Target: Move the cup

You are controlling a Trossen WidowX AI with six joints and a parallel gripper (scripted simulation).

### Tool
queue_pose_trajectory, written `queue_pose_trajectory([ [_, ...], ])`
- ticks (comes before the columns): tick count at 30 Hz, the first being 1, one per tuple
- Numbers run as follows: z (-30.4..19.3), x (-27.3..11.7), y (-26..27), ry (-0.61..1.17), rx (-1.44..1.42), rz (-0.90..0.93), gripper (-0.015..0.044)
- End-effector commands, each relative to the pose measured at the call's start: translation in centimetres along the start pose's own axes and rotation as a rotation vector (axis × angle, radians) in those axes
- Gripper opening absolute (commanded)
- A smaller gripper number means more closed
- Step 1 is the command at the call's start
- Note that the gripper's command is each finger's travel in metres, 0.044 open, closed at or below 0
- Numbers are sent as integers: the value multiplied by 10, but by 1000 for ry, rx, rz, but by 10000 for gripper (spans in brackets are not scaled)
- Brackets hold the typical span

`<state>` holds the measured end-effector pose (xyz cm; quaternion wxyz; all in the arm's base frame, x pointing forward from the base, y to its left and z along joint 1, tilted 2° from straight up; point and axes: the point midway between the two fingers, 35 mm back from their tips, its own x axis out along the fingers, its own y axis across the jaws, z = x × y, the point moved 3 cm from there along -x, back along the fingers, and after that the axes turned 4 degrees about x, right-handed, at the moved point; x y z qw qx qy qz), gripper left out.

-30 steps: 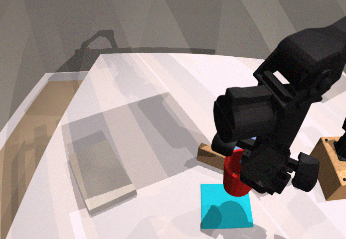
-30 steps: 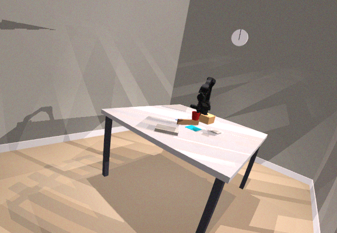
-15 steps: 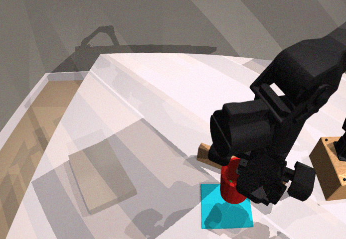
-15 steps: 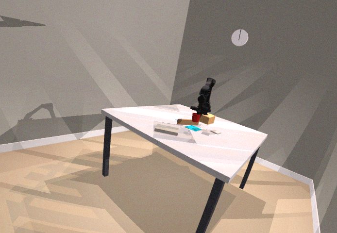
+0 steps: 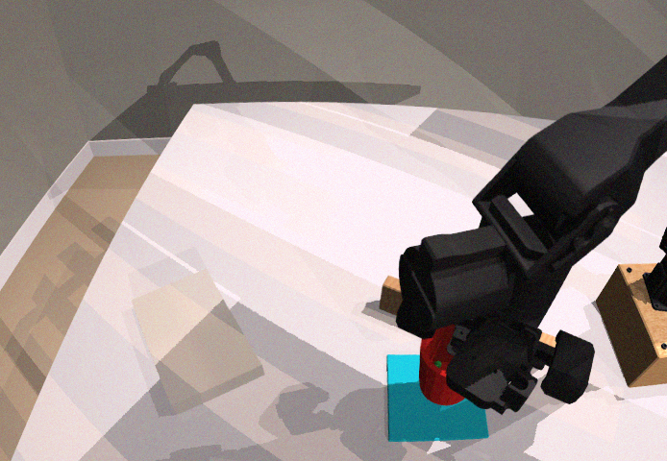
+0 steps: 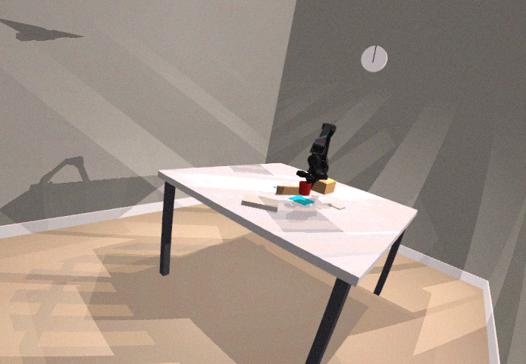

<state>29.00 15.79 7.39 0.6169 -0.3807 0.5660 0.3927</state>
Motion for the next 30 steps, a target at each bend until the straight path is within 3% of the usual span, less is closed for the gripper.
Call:
queue_pose_trajectory([
  [1,-1,8,0,6,3,0,0],
  [15,-2,33,1,6,3,0,0],
  [28,-1,30,1,2,0,2,0],
  [30,-1,30,1,2,0,2,53],
])
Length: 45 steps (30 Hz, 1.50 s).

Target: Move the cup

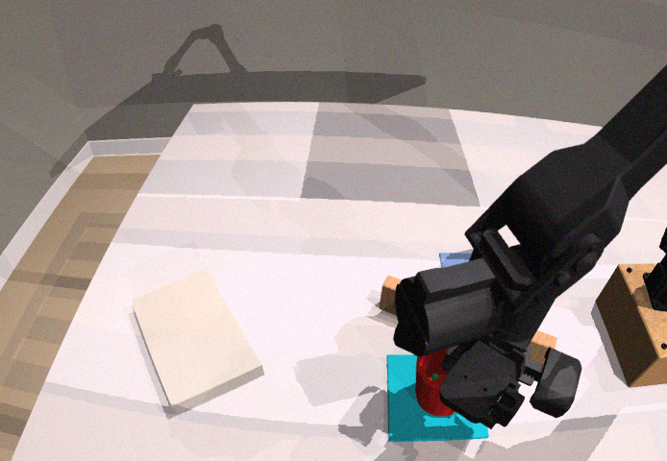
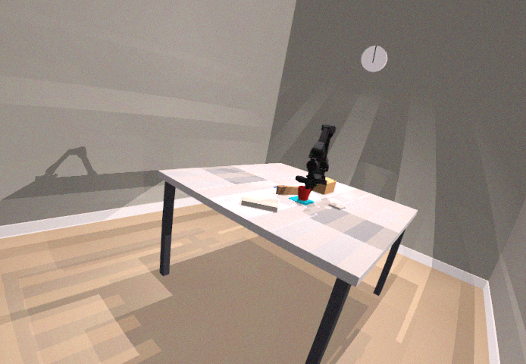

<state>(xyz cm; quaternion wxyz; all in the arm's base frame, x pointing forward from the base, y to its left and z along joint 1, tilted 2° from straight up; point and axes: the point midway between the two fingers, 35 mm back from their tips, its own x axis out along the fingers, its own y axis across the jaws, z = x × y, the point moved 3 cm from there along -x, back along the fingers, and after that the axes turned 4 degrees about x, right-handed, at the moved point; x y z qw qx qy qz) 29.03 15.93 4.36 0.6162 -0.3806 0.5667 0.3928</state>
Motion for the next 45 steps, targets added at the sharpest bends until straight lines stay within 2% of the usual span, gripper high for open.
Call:
queue_pose_trajectory([
  [1,0,0,0,0,0,0,79],
  [3,0,0,0,0,0,0,128],
  [39,2,-52,0,4,3,-1,128],
  [45,2,-49,0,2,0,2,285],
])
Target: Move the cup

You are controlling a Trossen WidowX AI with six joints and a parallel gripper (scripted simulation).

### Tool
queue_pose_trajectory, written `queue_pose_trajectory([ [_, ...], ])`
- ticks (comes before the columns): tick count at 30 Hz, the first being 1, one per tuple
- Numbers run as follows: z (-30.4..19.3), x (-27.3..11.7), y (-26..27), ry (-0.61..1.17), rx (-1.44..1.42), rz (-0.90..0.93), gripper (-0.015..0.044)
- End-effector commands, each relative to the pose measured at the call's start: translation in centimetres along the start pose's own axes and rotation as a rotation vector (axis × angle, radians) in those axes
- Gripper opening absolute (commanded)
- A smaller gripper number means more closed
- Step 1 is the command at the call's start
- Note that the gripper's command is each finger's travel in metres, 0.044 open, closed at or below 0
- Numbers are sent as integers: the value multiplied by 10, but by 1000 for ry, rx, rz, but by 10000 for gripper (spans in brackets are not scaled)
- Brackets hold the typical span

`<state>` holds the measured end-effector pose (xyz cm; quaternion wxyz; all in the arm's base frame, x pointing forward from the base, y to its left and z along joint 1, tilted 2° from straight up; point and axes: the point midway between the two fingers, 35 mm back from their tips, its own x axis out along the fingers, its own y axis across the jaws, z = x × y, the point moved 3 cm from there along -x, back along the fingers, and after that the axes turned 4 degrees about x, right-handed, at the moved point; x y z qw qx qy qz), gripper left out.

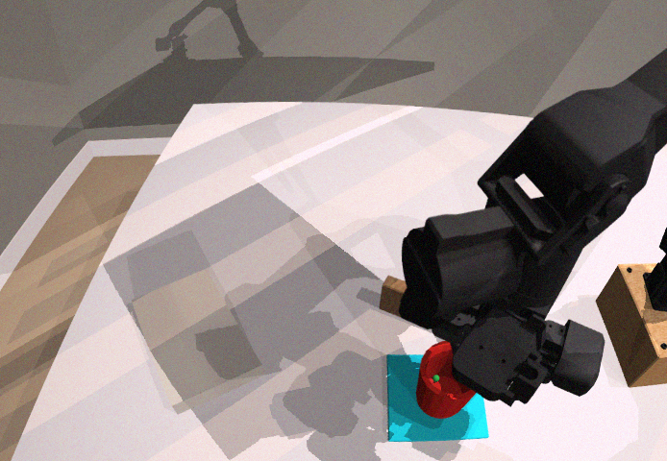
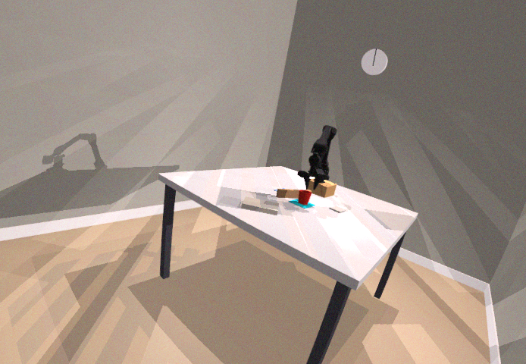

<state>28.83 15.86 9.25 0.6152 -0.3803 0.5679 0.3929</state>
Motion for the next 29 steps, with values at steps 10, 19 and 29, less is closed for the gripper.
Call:
queue_pose_trajectory([
  [10,1,-22,-1,1,1,-2,440],
  [19,2,-57,-1,2,2,-3,440],
  [29,3,-60,-1,-3,0,-3,440],
])
